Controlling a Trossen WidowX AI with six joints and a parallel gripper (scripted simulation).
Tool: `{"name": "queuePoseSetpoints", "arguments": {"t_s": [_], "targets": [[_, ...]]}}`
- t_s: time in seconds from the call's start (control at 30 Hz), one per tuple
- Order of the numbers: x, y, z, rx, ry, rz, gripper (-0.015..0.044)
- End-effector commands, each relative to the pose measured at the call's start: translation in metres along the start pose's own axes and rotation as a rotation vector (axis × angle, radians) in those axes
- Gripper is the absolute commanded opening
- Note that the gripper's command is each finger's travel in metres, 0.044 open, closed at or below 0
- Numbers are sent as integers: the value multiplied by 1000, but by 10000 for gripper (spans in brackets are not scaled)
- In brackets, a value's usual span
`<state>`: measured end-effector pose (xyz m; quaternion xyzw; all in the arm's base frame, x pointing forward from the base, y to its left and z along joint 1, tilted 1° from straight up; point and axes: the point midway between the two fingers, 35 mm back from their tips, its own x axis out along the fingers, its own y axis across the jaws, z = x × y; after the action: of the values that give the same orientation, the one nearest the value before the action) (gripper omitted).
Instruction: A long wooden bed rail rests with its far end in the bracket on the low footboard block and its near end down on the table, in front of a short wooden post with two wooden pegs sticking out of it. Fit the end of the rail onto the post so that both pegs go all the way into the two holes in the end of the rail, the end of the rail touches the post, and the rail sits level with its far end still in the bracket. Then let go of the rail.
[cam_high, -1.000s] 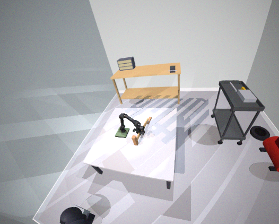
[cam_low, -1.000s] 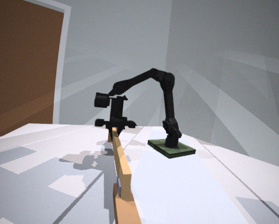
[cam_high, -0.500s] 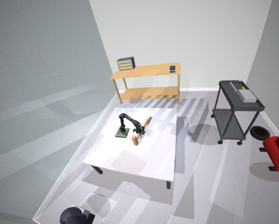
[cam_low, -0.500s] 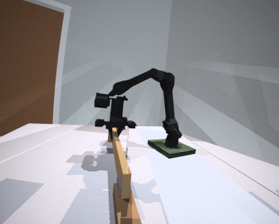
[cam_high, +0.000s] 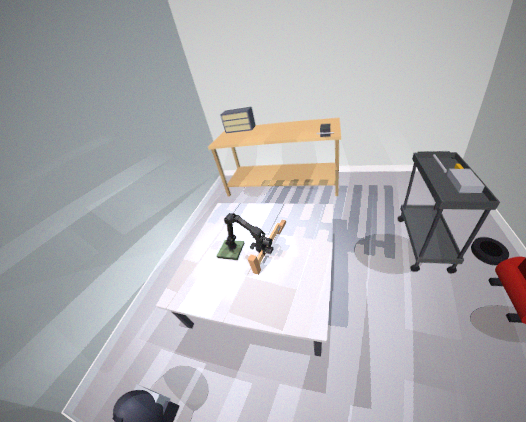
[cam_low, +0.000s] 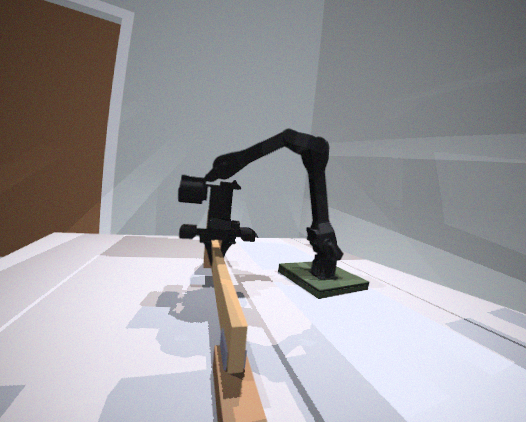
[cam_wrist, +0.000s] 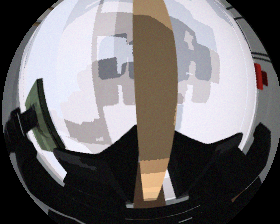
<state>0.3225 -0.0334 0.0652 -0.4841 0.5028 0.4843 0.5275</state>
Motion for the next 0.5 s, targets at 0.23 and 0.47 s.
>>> {"name": "queuePoseSetpoints", "arguments": {"t_s": [0.23, 0.47], "targets": [[-3, 0, -3, 2, 5, -7, 0], [-4, 0, -1, 2, 5, -7, 0]]}}
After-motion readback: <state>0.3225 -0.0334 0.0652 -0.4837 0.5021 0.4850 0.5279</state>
